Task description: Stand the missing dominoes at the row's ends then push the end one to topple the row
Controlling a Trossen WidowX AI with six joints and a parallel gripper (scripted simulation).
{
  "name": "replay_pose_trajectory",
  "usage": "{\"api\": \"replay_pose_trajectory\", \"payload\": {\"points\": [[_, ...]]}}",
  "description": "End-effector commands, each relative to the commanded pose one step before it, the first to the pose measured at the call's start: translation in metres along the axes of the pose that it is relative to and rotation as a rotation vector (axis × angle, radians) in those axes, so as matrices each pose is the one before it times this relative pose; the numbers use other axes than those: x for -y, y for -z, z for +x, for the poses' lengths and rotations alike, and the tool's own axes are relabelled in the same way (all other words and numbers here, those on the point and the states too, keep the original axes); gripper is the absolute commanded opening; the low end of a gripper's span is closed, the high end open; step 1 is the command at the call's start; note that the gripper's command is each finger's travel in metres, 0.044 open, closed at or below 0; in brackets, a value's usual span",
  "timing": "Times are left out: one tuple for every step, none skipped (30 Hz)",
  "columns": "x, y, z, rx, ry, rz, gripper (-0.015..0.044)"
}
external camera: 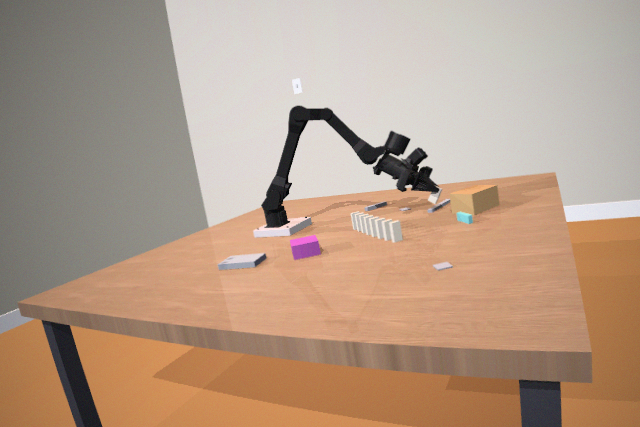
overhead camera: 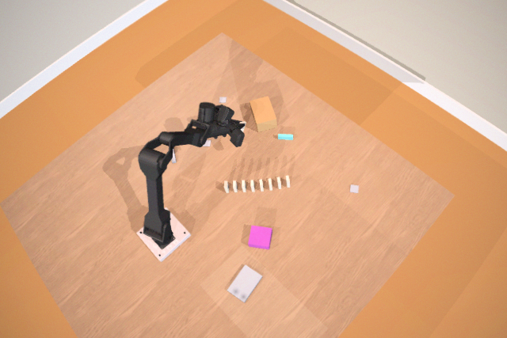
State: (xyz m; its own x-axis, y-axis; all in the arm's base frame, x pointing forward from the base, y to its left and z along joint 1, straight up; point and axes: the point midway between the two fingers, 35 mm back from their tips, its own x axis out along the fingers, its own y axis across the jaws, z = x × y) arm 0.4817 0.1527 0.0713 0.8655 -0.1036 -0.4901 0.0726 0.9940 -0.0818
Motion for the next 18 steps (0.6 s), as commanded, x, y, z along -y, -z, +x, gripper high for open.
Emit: {"api": "replay_pose_trajectory", "payload": {"points": [[0.00237,0.00215,-0.00656,0.05275,0.01105,0.0032,0.0030],[0.00056,0.00030,-0.00167,0.01261,0.00215,0.0019,0.0030],[0.00061,0.00028,-0.00173,0.01255,0.00218,0.0020,0.0030],[0.00065,0.00026,-0.00180,0.01248,0.00222,0.0021,0.0030],[0.00070,0.00023,-0.00186,0.01242,0.00226,0.0022,0.0030],[0.00075,0.00021,-0.00192,0.01235,0.00229,0.0023,0.0030],[0.00080,0.00018,-0.00198,0.01228,0.00233,0.0024,0.0030],[0.00085,0.00015,-0.00204,0.01221,0.00237,0.0025,0.0030],[0.00090,0.00012,-0.00210,0.01214,0.00241,0.0026,0.0030],[0.00095,0.00008,-0.00215,0.01207,0.00244,0.0027,0.0030],[0.00100,0.00005,-0.00221,0.01200,0.00248,0.0028,0.0030],[0.00106,0.00002,-0.00226,0.01193,0.00252,0.0029,0.0030],[0.00111,-0.00002,-0.00231,0.01185,0.00256,0.0030,0.0030],[0.00116,-0.00006,-0.00236,0.01178,0.00259,0.0031,0.0030],[0.00121,-0.00010,-0.00241,0.01170,0.00263,0.0032,0.0030],[0.00127,-0.00014,-0.00245,0.01163,0.00267,0.0033,0.0030],[0.00132,-0.00018,-0.00250,0.01155,0.00271,0.0034,0.0030],[0.00137,-0.00022,-0.00254,0.01147,0.00275,0.0035,0.0030]]}}
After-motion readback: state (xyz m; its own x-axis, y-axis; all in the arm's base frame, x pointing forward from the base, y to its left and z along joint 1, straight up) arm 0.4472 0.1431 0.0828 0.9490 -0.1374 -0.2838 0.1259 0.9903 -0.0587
